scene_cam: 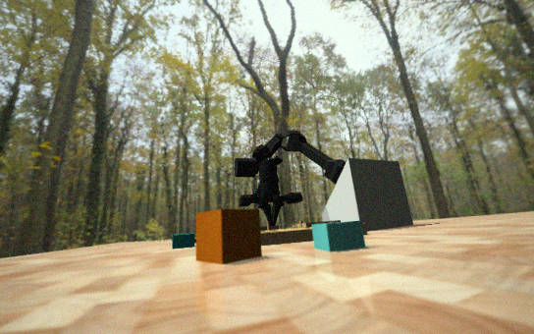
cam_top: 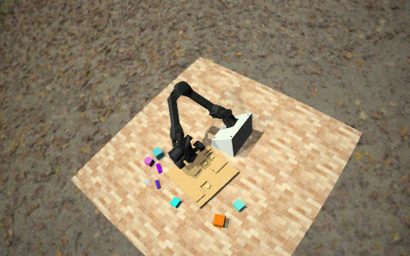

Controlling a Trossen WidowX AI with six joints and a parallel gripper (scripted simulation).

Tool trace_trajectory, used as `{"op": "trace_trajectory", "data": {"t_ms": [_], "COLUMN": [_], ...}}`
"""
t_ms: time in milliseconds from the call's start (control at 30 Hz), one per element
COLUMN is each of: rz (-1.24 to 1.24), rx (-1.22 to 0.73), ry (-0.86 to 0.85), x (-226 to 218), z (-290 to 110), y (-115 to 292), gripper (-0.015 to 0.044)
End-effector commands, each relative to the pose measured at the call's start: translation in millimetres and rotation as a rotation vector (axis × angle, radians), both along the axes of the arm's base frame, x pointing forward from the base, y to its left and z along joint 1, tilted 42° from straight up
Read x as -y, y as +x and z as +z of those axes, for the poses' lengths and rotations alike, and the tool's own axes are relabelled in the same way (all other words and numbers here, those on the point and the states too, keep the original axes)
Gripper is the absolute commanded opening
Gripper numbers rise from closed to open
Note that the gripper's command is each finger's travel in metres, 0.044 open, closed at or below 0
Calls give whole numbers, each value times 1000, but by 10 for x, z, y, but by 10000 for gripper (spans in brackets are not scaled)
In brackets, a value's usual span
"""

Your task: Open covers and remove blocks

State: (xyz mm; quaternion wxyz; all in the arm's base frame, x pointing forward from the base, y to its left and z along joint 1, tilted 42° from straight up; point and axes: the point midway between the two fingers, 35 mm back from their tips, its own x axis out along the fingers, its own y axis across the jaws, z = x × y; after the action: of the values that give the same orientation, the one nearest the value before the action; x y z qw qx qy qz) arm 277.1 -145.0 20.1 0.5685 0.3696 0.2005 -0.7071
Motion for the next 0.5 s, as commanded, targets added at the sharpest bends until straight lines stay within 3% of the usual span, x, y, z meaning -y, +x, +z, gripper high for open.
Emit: {"op": "trace_trajectory", "data": {"t_ms": [0, 467], "rz": [5, 5], "rx": [1, 1], "ry": [-4, -4], "x": [30, 87], "z": [27, 61], "y": [61, 193], "gripper": [0, 0]}}
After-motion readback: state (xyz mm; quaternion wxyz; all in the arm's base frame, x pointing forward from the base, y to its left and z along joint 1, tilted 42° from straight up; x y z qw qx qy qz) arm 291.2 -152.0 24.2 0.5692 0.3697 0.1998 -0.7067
